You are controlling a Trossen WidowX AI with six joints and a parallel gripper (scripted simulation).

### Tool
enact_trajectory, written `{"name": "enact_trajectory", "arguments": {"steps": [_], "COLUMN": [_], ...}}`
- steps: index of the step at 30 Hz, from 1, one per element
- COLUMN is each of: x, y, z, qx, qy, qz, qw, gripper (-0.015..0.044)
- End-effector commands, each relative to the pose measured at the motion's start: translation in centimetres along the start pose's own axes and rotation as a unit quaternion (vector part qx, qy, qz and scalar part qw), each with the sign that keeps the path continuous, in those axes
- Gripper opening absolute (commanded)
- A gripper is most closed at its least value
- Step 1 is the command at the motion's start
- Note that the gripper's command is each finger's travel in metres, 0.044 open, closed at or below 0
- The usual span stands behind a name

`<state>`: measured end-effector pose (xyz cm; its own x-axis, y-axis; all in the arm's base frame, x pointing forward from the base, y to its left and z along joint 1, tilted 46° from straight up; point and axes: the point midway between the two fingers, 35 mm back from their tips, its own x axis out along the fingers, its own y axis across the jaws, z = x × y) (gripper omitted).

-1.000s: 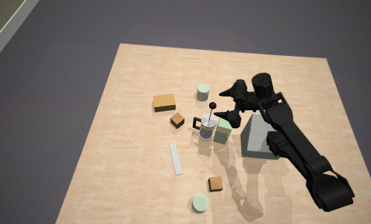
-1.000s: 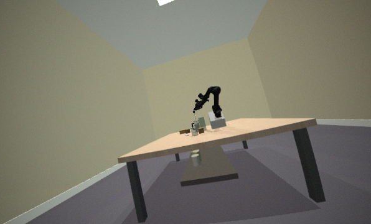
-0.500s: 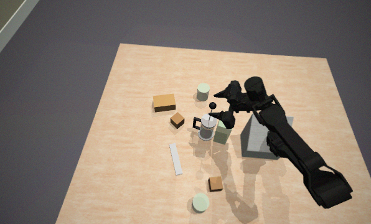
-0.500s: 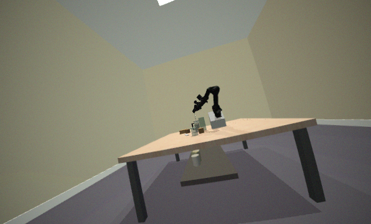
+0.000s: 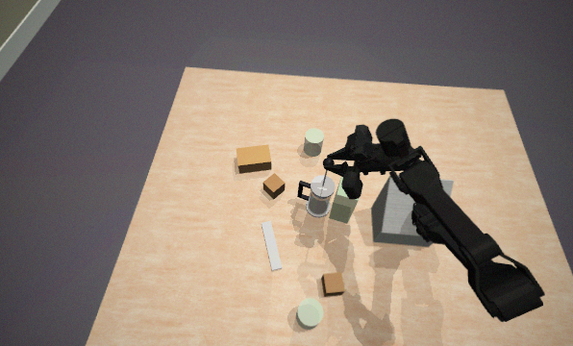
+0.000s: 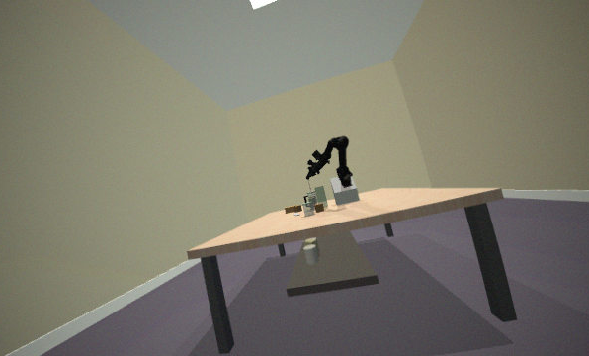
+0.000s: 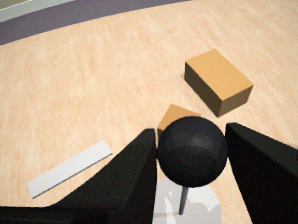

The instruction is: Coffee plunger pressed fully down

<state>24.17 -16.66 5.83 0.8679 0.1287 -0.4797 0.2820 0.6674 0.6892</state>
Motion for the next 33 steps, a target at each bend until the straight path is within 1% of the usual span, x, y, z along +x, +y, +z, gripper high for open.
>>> {"name": "enact_trajectory", "arguments": {"steps": [1,8,33], "x": [0.0,0.2,3.1], "y": [0.0,-0.1,-0.8], "z": [0.0,-0.2,-3.2], "qx": [0.003,0.003,0.001], "qy": [0.000,0.001,0.004], "qz": [0.000,0.000,-0.003], "qw": [1.000,1.000,1.000], "gripper": [0.0115,0.0115,0.0115]}}
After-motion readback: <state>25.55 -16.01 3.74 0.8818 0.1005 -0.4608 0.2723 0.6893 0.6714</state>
